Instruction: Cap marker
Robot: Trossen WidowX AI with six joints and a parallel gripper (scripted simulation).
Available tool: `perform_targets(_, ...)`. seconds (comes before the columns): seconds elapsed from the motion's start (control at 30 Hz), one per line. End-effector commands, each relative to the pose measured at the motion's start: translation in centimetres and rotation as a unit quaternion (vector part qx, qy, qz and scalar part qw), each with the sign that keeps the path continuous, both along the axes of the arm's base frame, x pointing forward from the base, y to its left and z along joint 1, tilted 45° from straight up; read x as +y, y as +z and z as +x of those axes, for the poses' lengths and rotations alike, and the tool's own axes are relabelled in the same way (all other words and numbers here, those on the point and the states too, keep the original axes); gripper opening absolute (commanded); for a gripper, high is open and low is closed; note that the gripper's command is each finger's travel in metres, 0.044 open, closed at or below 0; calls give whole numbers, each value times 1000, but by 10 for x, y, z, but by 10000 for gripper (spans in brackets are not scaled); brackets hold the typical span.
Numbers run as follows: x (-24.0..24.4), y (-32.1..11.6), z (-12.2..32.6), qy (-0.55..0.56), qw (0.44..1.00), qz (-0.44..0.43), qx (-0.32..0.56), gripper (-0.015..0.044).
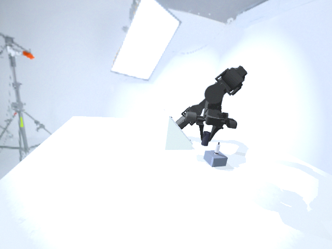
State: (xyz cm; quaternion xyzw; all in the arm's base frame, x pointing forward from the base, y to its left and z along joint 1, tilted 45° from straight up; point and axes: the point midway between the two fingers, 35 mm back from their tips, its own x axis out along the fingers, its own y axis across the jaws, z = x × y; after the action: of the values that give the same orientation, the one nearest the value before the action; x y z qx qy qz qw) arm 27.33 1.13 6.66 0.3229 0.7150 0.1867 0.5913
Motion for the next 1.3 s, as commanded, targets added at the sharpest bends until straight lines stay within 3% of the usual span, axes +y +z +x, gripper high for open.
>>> perform_targets(0.0,8,15,-5,-3,1000,2,1,0)
perform_targets(0.7,43,71,-37,-2,1000,7,4,0)
perform_targets(1.27,53,63,-39,-2,1000,6,4,0)
